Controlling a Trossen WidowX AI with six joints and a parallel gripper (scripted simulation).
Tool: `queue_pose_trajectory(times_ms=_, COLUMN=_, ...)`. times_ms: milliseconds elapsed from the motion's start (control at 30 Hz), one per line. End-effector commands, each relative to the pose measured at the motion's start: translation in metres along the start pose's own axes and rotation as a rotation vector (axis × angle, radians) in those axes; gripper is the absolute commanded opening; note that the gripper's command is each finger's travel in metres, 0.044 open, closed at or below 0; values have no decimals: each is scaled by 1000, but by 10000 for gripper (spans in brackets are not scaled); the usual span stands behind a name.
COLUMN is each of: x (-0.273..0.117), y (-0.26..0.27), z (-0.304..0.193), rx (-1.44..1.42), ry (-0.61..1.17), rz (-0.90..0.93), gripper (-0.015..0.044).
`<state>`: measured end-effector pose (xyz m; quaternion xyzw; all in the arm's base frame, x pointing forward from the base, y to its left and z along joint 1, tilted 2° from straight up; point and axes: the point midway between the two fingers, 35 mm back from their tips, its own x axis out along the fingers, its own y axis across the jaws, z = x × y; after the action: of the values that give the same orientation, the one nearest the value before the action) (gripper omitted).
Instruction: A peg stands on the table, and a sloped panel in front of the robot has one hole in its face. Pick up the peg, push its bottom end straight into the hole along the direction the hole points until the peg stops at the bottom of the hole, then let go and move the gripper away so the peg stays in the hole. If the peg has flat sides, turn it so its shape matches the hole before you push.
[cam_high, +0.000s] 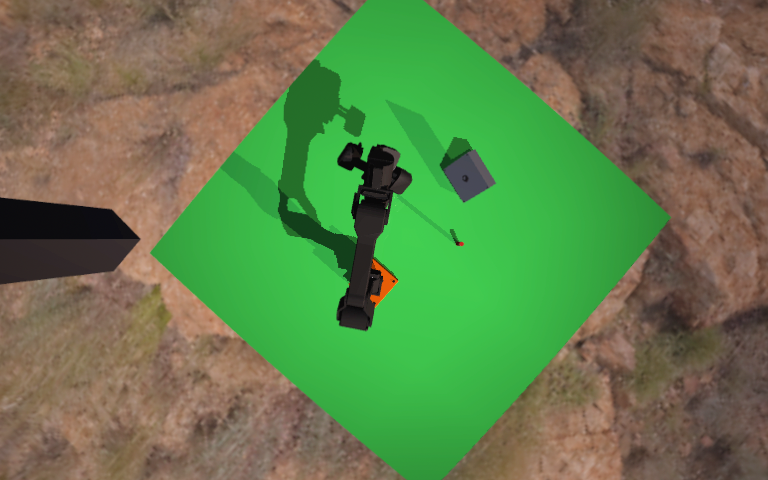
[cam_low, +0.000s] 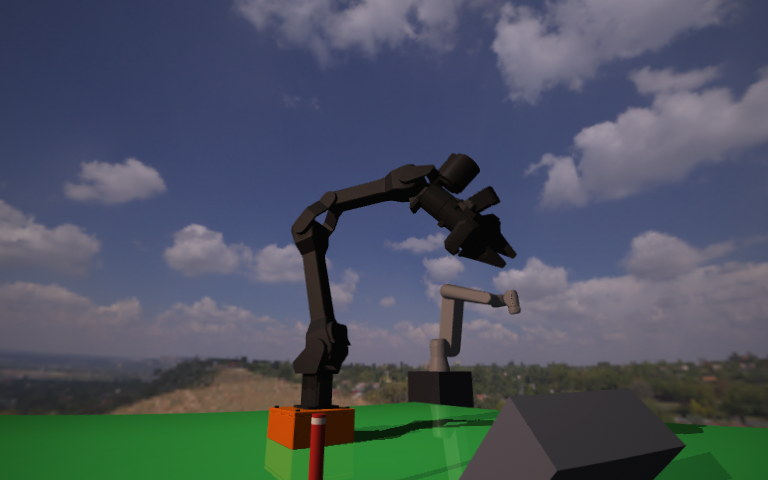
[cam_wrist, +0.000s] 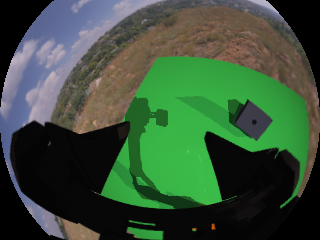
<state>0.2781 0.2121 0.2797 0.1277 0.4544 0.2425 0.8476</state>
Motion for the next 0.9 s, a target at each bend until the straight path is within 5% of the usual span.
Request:
queue_pose_trajectory(times_ms=0, x=7, y=-19, z=4, rx=-5, ry=11, rz=-53, gripper=440)
queue_pose_trajectory(times_ms=867, x=23, y=-158, z=12, rx=-2, ry=124, rz=-336, gripper=440)
